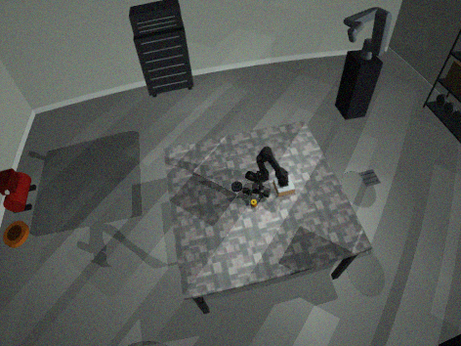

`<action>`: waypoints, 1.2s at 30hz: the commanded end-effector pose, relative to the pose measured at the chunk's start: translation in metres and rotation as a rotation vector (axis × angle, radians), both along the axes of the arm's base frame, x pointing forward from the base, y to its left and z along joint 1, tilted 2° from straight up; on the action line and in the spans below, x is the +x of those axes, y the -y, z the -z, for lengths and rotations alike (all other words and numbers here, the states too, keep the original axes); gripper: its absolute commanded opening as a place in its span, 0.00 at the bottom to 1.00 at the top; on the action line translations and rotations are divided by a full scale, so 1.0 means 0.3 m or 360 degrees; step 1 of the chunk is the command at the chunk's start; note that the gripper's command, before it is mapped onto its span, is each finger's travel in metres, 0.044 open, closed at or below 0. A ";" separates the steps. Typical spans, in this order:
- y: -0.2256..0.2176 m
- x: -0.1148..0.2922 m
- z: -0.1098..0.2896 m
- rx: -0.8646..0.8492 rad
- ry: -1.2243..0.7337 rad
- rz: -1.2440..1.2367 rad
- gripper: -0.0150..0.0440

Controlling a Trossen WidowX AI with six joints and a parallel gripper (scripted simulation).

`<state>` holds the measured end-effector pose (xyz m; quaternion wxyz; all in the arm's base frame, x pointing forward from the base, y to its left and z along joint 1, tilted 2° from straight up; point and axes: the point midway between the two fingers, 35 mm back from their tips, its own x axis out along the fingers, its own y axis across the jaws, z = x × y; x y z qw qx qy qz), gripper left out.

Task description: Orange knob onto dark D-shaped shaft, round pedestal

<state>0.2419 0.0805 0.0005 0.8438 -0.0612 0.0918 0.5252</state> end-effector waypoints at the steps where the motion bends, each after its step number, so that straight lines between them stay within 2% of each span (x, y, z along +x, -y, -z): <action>1: 0.007 -0.014 0.009 0.0101 0.0026 -0.0005 0.56; 6: 0.008 -0.012 0.005 0.0051 0.0003 -0.0004 0.56; 9: 0.006 -0.010 0.005 0.0066 0.0009 -0.0003 0.69; 33: 0.006 -0.010 0.005 0.0066 0.0009 -0.0003 0.69; 36: 0.006 -0.010 0.005 0.0066 0.0009 -0.0003 0.83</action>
